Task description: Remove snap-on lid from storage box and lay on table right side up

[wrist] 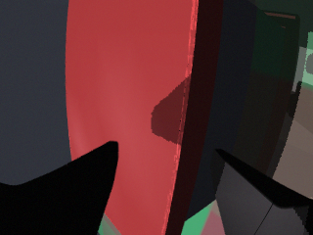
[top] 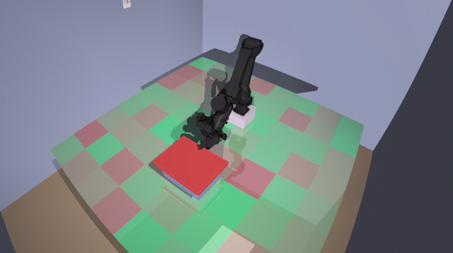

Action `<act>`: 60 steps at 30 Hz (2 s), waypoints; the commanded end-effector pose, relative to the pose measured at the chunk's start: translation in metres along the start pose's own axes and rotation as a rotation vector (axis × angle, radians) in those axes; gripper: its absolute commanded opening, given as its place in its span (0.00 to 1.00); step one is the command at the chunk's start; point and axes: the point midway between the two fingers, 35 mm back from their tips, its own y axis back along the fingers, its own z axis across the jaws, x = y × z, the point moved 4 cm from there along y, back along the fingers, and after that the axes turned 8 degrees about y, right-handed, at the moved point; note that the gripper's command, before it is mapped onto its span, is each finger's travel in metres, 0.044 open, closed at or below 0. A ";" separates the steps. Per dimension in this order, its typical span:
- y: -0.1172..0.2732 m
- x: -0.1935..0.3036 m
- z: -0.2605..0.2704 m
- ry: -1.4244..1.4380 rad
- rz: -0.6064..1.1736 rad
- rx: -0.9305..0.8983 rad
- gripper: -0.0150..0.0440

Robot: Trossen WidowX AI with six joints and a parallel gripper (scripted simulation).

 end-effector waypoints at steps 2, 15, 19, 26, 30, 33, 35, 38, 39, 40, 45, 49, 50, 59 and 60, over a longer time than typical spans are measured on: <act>-0.008 0.000 -0.001 0.003 0.003 -0.002 0.65; -0.014 0.000 -0.002 0.003 0.003 -0.002 0.50; -0.014 0.000 -0.002 0.003 0.003 -0.002 0.45; -0.014 0.000 -0.002 0.003 0.003 -0.002 0.25; -0.013 0.000 -0.002 0.000 0.001 0.001 0.25; -0.013 0.000 -0.002 0.000 0.001 0.001 0.25; -0.013 0.000 -0.002 0.000 0.001 0.001 0.25; -0.012 0.000 -0.001 0.000 0.001 0.001 0.25; -0.012 0.000 -0.001 0.000 0.001 0.001 0.25; -0.012 0.000 -0.001 0.000 0.001 0.001 0.25; -0.011 0.000 0.000 0.000 0.001 0.001 0.25; -0.011 -0.001 0.000 0.000 0.001 0.001 0.25; -0.010 -0.001 0.000 0.000 0.001 0.001 0.25; -0.009 -0.001 0.001 0.000 0.001 0.001 0.25; -0.009 -0.001 0.002 0.000 0.001 0.001 0.25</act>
